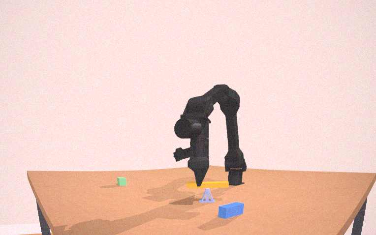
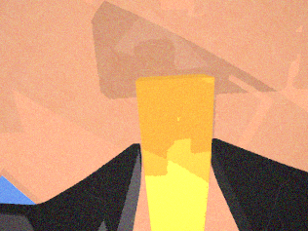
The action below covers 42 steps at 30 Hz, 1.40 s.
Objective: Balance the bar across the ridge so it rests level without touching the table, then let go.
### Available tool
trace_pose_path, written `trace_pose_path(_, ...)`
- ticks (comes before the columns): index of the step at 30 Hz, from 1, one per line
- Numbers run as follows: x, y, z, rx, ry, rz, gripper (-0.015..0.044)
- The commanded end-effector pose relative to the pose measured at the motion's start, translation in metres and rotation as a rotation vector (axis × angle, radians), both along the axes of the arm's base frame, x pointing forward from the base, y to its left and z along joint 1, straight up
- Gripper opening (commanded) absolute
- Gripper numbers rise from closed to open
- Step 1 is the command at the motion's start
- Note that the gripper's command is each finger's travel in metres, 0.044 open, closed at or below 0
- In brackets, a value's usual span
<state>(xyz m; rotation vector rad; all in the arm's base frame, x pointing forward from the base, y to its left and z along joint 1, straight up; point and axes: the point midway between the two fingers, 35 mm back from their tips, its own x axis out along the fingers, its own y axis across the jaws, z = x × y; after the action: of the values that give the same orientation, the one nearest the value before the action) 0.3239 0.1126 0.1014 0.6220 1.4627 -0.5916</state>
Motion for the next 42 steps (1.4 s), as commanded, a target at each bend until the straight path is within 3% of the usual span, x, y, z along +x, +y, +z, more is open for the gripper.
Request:
trace_pose_path(1, 0.000, 0.000, 0.000, 0.000, 0.000, 0.000, 0.0185)
trace_pose_path(8, 0.000, 0.000, 0.000, 0.000, 0.000, 0.000, 0.0185)
trace_pose_path(18, 0.000, 0.000, 0.000, 0.000, 0.000, 0.000, 0.0440)
trace_pose_path(22, 0.001, 0.000, 0.007, 0.000, 0.000, 0.000, 0.0440)
trace_pose_path(31, -0.002, -0.001, 0.098, 0.000, 0.000, 0.000, 0.0440)
trace_pose_path(42, -0.003, -0.001, 0.100, 0.000, 0.000, 0.000, 0.0440)
